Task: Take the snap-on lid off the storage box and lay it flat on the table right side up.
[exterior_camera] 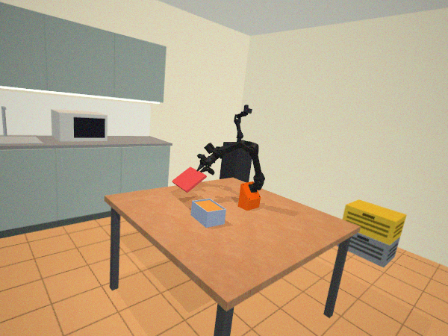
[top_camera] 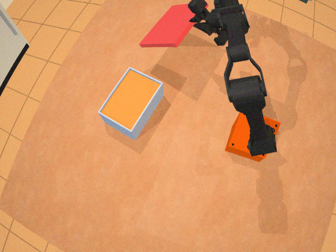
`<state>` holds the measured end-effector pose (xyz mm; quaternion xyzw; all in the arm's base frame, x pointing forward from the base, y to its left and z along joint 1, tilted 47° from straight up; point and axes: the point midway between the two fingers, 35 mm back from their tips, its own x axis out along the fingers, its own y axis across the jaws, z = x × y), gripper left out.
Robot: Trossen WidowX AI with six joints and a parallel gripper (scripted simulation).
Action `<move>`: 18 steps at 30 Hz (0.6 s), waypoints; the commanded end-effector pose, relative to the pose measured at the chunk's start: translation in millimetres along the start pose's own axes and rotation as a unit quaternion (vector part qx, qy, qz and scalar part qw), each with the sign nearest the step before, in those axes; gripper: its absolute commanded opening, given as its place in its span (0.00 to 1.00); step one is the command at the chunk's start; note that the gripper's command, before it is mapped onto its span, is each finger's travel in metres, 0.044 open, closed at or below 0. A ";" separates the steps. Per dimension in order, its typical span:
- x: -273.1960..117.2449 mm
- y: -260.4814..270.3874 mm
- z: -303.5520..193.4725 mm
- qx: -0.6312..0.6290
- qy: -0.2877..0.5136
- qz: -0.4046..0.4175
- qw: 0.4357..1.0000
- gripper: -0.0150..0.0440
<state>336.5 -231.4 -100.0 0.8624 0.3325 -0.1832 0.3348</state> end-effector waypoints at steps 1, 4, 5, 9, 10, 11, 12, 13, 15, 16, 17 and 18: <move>-2.0 2.4 9.3 -0.004 0.002 0.005 1.000 0.25; -2.5 2.2 15.2 -0.005 0.002 0.005 1.000 0.25; -2.6 2.1 17.2 -0.005 0.002 0.005 1.000 0.25; -3.3 1.9 25.2 -0.005 0.002 0.005 1.000 0.25; -3.5 1.8 27.2 -0.005 0.002 0.005 1.000 0.25; -3.6 1.7 29.2 -0.005 0.002 0.005 1.000 0.25; -3.8 1.7 31.2 -0.005 0.002 0.005 1.000 0.25; -3.9 1.6 33.2 -0.005 0.001 0.005 1.000 0.25; -4.3 1.5 37.2 -0.005 0.001 0.005 1.000 0.25; -4.4 1.4 39.0 -0.005 0.001 0.005 1.000 0.25; -4.5 1.4 39.9 -0.005 0.001 0.005 1.000 0.25; -4.4 1.3 39.7 -0.005 0.001 0.005 1.000 0.25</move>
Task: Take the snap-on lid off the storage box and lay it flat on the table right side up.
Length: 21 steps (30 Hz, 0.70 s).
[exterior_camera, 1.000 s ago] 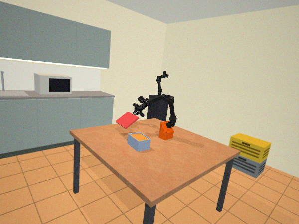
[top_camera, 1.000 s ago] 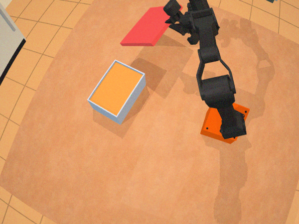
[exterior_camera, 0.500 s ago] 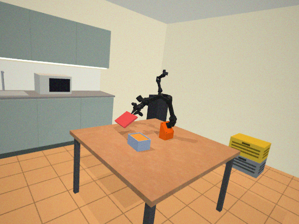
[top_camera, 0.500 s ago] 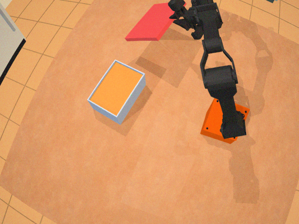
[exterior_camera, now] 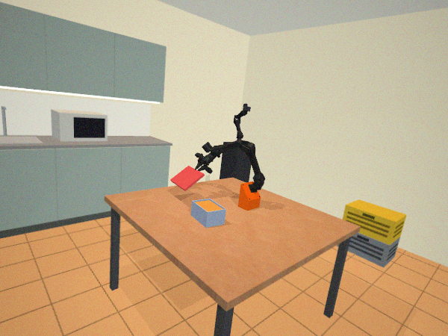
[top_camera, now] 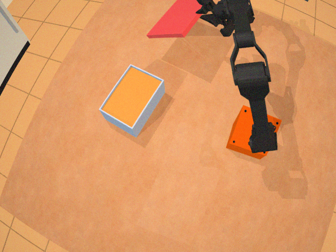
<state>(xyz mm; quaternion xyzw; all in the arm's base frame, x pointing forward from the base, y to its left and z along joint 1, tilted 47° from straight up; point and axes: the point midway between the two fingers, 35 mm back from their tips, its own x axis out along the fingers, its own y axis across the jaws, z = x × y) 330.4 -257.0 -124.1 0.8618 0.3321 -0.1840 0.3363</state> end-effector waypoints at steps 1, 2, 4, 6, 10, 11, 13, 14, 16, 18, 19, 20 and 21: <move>-1.3 2.0 3.9 -0.004 0.003 0.005 1.000 0.25; -1.0 1.6 3.4 -0.004 0.003 0.005 1.000 0.25; -0.1 0.3 2.3 -0.004 0.003 0.005 1.000 0.25; 1.3 -1.5 1.1 -0.004 0.003 0.005 1.000 0.25; 4.9 -6.1 -0.8 -0.004 0.003 0.005 1.000 0.25; 5.8 -7.2 -1.1 -0.004 0.003 0.005 1.000 0.25; 7.1 -8.7 -1.3 -0.004 0.003 0.005 1.000 0.25; 7.6 -9.3 -1.4 -0.004 0.003 0.005 1.000 0.25; 8.6 -10.5 -1.4 -0.004 0.003 0.005 1.000 0.25; 9.6 -11.7 -1.5 -0.004 0.003 0.005 1.000 0.25; 10.2 -12.3 -1.5 -0.004 0.003 0.005 1.000 0.25; 10.7 -12.9 -1.5 -0.004 0.003 0.005 1.000 0.25; 11.2 -13.5 -1.5 -0.004 0.003 0.005 1.000 0.25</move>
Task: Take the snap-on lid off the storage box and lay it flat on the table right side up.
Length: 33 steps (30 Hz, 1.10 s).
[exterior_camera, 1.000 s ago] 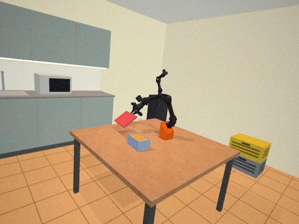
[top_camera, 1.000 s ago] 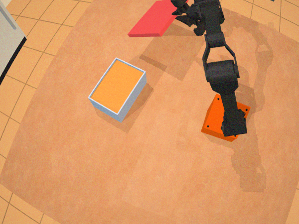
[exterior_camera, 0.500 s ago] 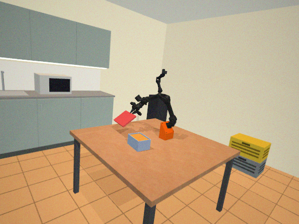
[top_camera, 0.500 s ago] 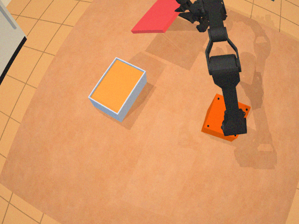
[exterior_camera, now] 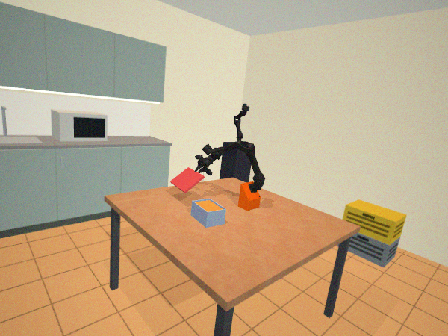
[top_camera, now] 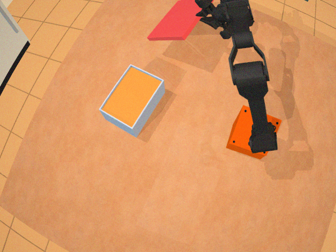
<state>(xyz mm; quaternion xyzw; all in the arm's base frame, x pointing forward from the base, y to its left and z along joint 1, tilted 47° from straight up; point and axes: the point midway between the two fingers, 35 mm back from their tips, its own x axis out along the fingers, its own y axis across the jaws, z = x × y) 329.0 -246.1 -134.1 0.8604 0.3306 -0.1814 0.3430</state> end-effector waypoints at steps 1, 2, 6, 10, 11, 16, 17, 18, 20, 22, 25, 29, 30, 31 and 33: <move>2.4 -2.6 -1.1 0.003 0.004 0.002 1.000 0.25; 3.0 -3.2 -1.1 0.003 0.004 0.002 1.000 0.25; 5.1 -5.7 -1.2 0.003 0.004 0.002 1.000 0.25; 7.2 -8.1 -1.3 0.003 0.004 0.002 1.000 0.25; 7.7 -8.8 -1.3 0.003 0.004 0.002 1.000 0.25; 10.3 -11.8 -1.4 0.003 0.004 0.002 1.000 0.25; 10.8 -12.4 -1.4 0.003 0.004 0.002 1.000 0.25; 11.3 -13.0 -1.4 0.003 0.004 0.002 1.000 0.25; 12.4 -14.3 -1.4 0.003 0.004 0.002 1.000 0.25; 13.4 -15.5 -1.5 0.003 0.004 0.002 1.000 0.25; 15.0 -17.3 -1.5 0.003 0.004 0.002 1.000 0.25; 17.1 -19.8 -1.6 0.003 0.004 0.002 1.000 0.25; 17.6 -20.4 -1.6 0.003 0.004 0.002 1.000 0.25; 18.1 -21.0 -1.6 0.003 0.004 0.002 1.000 0.25; 19.2 -22.2 -1.7 0.003 0.004 0.002 1.000 0.25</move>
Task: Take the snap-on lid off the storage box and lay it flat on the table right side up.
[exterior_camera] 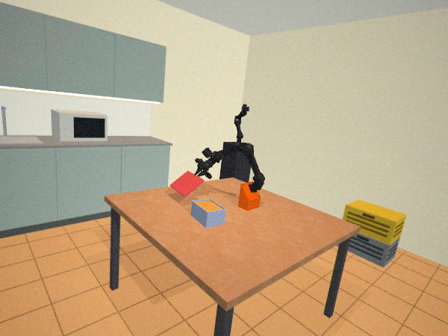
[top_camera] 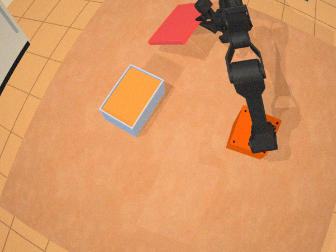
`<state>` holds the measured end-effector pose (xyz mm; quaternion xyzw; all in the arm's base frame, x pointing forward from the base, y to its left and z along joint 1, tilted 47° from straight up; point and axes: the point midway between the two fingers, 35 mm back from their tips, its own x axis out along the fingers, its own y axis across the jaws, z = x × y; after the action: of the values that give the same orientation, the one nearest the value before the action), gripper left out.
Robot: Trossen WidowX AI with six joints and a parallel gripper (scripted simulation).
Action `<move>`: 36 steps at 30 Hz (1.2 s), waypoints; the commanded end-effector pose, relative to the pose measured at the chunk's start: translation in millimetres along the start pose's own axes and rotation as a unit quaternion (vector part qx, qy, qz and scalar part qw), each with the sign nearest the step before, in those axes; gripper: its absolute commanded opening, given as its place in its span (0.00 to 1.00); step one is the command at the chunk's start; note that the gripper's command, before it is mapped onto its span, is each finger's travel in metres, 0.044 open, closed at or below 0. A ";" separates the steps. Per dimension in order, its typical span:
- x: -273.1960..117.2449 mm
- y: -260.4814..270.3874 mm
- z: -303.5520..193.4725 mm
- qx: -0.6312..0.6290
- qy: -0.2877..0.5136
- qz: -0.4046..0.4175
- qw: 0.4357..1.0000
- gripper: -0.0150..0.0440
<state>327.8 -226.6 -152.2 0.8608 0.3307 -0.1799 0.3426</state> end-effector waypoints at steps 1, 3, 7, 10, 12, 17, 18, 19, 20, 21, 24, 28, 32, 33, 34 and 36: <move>2.2 -2.8 -0.6 0.003 0.003 0.002 1.000 0.25; 3.2 -4.1 -0.6 0.003 0.003 0.002 1.000 0.25; 5.3 -6.5 -0.7 0.003 0.003 0.002 1.000 0.25; 6.9 -8.4 -0.7 0.003 0.003 0.002 1.000 0.25; 7.9 -9.6 -0.8 0.003 0.003 0.002 1.000 0.25; 10.5 -12.7 -0.9 0.003 0.003 0.002 1.000 0.25; 11.0 -13.3 -0.9 0.003 0.003 0.002 1.000 0.25; 11.6 -13.9 -0.9 0.003 0.003 0.002 1.000 0.25; 12.1 -14.5 -0.9 0.003 0.003 0.002 1.000 0.25; 12.6 -15.1 -0.9 0.003 0.003 0.002 1.000 0.25; 14.2 -17.0 -1.0 0.003 0.003 0.002 1.000 0.25; 16.3 -19.4 -1.1 0.003 0.003 0.002 1.000 0.25; 18.4 -21.9 -1.1 0.003 0.003 0.002 1.000 0.25; 18.9 -22.5 -1.2 0.003 0.003 0.002 1.000 0.25; 19.4 -23.1 -1.2 0.003 0.003 0.002 1.000 0.25; 20.5 -24.4 -1.2 0.003 0.003 0.002 1.000 0.25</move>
<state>326.4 -205.5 -171.6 0.8615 0.3305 -0.1775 0.3422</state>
